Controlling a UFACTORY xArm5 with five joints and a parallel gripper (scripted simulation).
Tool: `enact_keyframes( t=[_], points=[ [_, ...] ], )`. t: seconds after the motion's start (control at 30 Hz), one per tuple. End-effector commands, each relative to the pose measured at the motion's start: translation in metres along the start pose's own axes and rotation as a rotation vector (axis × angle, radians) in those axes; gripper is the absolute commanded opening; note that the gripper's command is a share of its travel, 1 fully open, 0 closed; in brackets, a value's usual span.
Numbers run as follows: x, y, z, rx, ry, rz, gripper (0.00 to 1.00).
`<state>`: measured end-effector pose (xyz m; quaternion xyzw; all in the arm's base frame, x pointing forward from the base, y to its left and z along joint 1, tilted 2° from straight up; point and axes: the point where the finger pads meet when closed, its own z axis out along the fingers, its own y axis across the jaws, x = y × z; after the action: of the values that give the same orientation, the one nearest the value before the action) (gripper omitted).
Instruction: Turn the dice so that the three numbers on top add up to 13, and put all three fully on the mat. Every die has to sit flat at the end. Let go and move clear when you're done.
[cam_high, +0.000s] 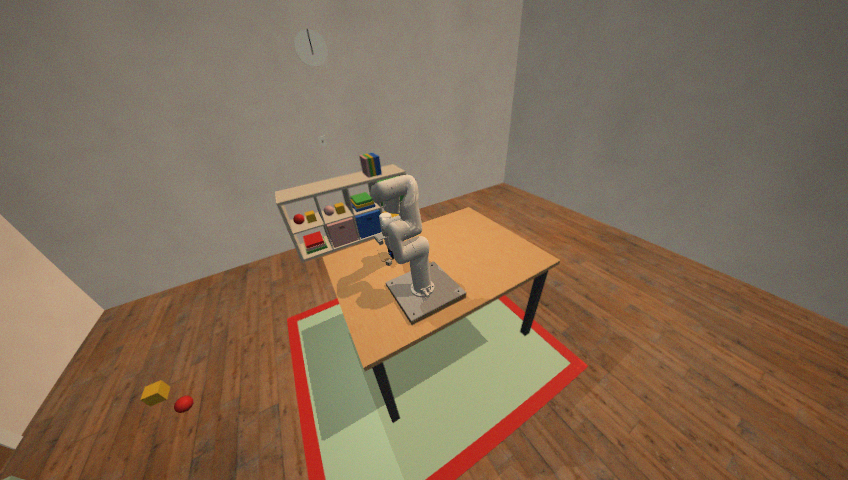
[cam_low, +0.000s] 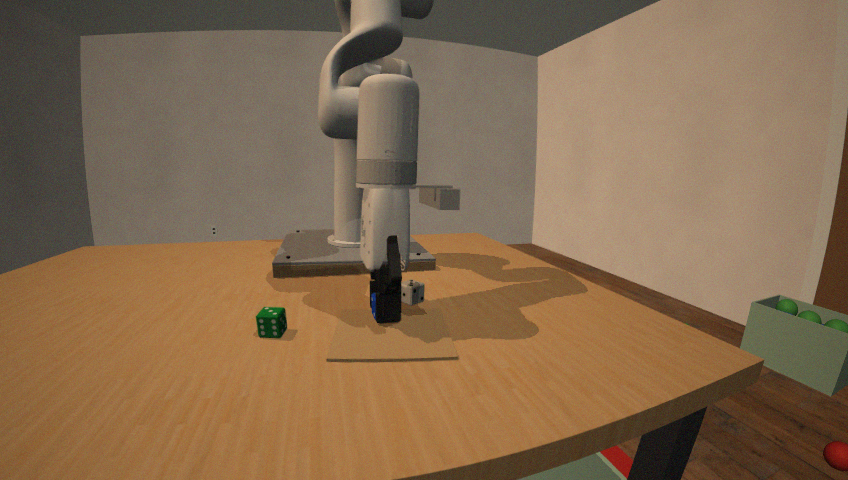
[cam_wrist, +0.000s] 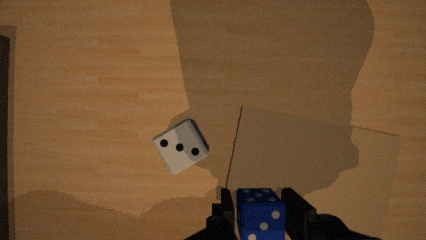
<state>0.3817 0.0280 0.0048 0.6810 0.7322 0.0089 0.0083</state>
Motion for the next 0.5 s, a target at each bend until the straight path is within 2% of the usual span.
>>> enact_keyframes(
  t=[0.0, 0.23, 0.47],
  points=[
    [0.0, 0.001, -0.002, -0.003, 0.0, 0.0, 0.47],
    [0.0, 0.001, -0.012, -0.003, 0.0, 0.0, 0.47],
    [-0.001, 0.001, -0.046, -0.003, 0.0, 0.0, 0.47]
  ],
)
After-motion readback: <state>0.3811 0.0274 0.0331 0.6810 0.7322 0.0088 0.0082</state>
